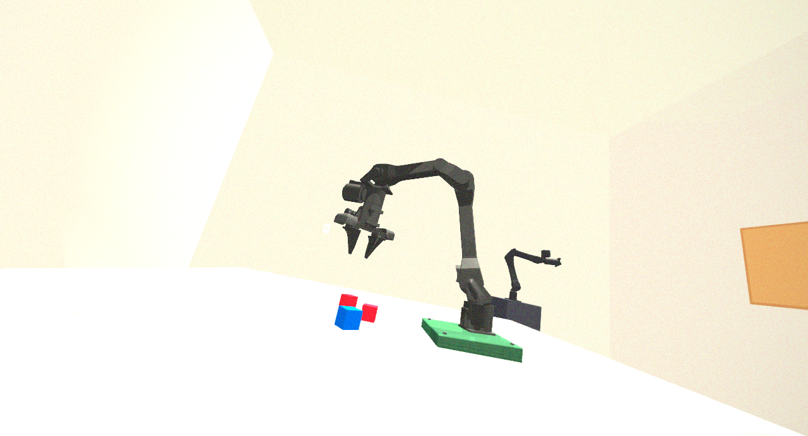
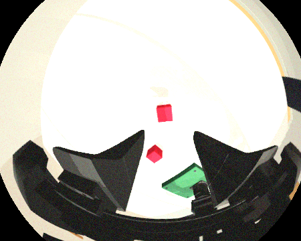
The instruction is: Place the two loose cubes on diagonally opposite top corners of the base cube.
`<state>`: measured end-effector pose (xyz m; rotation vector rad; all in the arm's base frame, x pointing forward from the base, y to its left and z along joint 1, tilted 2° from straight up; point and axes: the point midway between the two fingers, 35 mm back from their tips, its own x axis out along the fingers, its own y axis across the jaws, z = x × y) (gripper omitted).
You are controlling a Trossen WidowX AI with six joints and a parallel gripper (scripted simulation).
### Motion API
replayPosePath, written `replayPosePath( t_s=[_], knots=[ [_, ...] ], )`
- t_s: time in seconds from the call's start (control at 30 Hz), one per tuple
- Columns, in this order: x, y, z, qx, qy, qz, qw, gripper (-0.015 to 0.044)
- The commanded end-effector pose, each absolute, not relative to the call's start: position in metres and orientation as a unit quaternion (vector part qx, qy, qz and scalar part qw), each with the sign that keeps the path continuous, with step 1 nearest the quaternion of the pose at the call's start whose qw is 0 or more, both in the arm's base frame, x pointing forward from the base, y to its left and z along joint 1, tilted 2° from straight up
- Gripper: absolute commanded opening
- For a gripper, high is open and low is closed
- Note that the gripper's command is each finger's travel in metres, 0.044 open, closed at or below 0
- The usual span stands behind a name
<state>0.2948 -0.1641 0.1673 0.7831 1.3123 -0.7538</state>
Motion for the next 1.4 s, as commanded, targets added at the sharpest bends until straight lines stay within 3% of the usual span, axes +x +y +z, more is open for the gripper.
replayPosePath(
  t_s=[0.0,0.23,0.5,1.37],
  knots=[
    [0.294,-0.156,0.153,0.292,0.624,-0.29,0.665,0.0265],
    [0.295,-0.157,0.148,0.292,0.624,-0.29,0.665,0.0265],
    [0.297,-0.158,0.092,0.292,0.624,-0.29,0.665,0.0265],
    [0.3,-0.158,0.054,0.292,0.624,-0.29,0.665,0.0265]
  ],
)
